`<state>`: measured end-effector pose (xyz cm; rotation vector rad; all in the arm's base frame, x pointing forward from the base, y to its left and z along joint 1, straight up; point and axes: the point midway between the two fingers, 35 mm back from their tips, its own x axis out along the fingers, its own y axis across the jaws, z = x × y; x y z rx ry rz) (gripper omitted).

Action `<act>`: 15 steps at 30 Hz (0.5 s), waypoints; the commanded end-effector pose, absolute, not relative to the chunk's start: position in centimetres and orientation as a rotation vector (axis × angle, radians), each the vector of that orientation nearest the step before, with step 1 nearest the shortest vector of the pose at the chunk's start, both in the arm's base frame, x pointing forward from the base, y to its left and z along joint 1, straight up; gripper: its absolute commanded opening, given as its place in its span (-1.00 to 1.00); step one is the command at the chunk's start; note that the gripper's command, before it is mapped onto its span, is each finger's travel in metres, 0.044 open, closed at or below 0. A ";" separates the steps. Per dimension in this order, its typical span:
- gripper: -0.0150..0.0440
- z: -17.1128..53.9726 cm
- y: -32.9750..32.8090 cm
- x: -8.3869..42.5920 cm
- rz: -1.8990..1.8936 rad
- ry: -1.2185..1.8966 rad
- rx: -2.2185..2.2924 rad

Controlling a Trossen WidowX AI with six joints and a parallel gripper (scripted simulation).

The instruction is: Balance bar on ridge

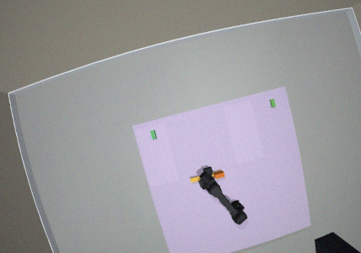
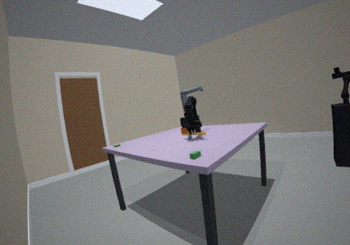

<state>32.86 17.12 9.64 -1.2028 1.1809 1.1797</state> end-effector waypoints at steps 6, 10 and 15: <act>-0.49 9.2 17.2 32.8 1.181 1.182 -1.198; -0.49 9.2 17.2 32.8 1.181 1.182 -1.198; -0.49 9.6 17.2 32.8 1.181 1.182 -1.198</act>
